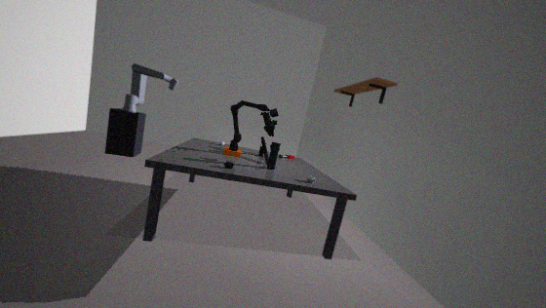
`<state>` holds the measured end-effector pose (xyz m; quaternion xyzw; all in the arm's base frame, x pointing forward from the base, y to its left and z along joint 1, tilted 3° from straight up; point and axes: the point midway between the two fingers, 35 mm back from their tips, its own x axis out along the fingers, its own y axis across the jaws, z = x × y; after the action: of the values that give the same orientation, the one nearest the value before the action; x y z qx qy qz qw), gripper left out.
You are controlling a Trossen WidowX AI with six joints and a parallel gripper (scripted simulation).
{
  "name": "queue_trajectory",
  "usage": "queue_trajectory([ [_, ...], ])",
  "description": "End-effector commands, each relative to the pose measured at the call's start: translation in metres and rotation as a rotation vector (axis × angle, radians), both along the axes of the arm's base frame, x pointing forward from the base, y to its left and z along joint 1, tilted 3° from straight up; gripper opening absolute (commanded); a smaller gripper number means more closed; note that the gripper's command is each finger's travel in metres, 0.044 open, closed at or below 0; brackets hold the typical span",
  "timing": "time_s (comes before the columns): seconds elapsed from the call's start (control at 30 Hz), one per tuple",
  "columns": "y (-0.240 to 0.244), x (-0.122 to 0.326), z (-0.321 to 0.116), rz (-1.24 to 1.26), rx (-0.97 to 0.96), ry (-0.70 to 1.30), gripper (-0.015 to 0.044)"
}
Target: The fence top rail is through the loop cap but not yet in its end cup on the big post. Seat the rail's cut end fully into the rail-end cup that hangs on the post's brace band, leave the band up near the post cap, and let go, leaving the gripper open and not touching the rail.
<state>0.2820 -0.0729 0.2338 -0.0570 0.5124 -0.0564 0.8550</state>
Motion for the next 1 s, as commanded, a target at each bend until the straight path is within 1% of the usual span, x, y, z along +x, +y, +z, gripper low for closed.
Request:
queue_trajectory([
  [0.0,0.013,-0.007,0.023,-0.216,0.092,-0.085,0.0440],
  [0.23,0.013,-0.007,0.023,-0.216,0.092,-0.085,0.0440],
  [0.3,0.013,-0.005,0.020,-0.176,0.071,-0.063,0.0440],
  [0.37,0.014,-0.002,0.013,-0.081,0.025,-0.013,0.0440],
  [0.47,0.014,0.004,-0.004,0.150,-0.072,0.102,0.0440],
  [0.67,0.016,0.015,-0.043,0.709,-0.231,0.337,0.0440],
  [0.9,0.019,0.020,-0.088,1.388,-0.311,0.523,0.0440],
  [0.97,0.019,0.020,-0.092,1.456,-0.313,0.535,0.0440],
])
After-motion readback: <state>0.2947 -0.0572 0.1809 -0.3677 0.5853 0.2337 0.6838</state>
